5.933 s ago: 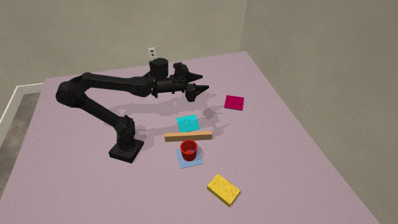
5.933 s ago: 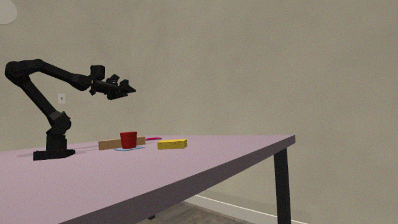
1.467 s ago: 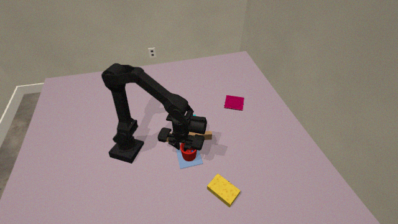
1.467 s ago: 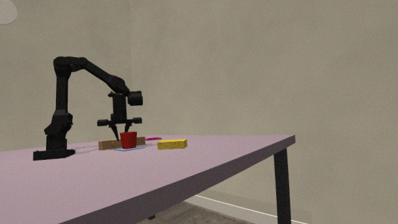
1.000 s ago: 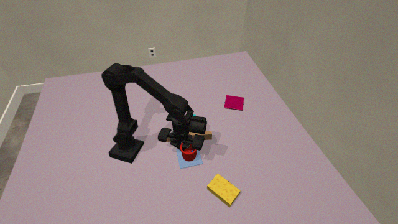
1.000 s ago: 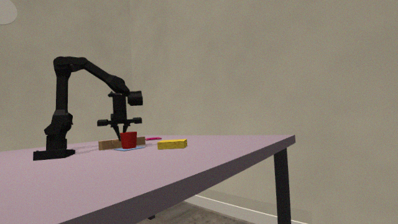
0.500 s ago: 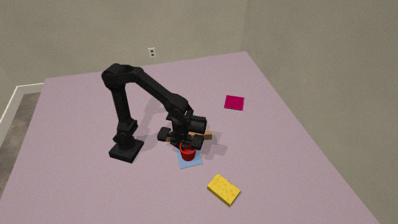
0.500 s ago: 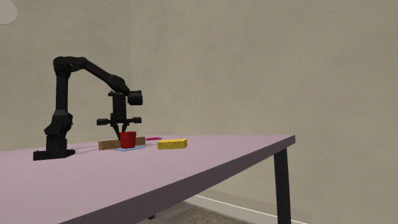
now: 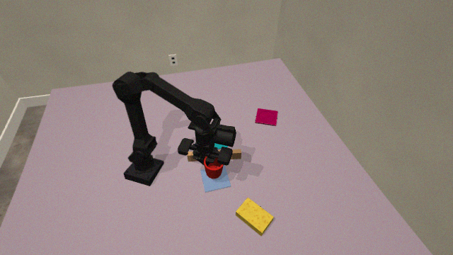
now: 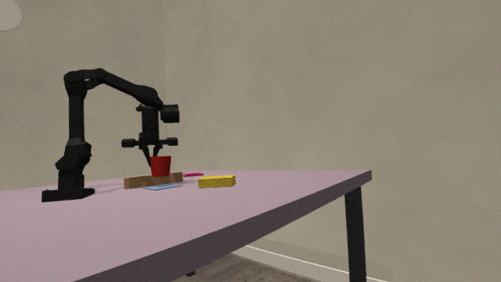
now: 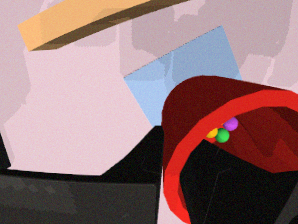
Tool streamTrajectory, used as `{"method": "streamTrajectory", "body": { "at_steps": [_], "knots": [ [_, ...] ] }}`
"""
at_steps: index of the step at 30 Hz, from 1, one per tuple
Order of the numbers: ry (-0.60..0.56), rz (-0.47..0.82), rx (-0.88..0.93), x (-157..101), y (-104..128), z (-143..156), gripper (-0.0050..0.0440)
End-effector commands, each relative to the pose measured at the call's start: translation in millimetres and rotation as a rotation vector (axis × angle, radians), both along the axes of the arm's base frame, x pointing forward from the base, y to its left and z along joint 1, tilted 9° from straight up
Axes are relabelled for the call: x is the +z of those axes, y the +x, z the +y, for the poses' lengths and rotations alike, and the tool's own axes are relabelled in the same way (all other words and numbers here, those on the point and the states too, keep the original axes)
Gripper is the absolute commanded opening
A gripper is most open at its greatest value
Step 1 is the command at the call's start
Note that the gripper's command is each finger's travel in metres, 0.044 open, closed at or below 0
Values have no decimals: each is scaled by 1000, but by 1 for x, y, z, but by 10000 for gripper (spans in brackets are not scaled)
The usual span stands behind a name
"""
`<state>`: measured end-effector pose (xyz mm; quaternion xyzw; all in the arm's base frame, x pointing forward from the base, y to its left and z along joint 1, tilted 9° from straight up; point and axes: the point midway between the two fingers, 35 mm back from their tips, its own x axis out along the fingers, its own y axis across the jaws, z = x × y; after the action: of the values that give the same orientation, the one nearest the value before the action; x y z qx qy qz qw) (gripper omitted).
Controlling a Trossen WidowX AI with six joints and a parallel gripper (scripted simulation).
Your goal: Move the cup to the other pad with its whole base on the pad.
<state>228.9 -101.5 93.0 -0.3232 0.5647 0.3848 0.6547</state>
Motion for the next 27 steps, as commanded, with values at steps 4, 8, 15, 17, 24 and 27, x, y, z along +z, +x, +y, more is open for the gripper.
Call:
{"method": "streamTrajectory", "body": {
  "at_steps": [4, 8, 15, 17, 24, 27],
  "knots": [
    [-7, -17, -1, 26, -3, -4, 0],
    [-7, -17, -1, 28, -4, -4, 0],
    [-7, -17, -1, 28, -7, -4, 0],
    [-7, -17, -1, 28, -7, -4, 0],
    [-5, -8, -2, 25, -7, -4, 0],
    [-5, -8, -2, 25, -7, -4, 0]
  ]
}}
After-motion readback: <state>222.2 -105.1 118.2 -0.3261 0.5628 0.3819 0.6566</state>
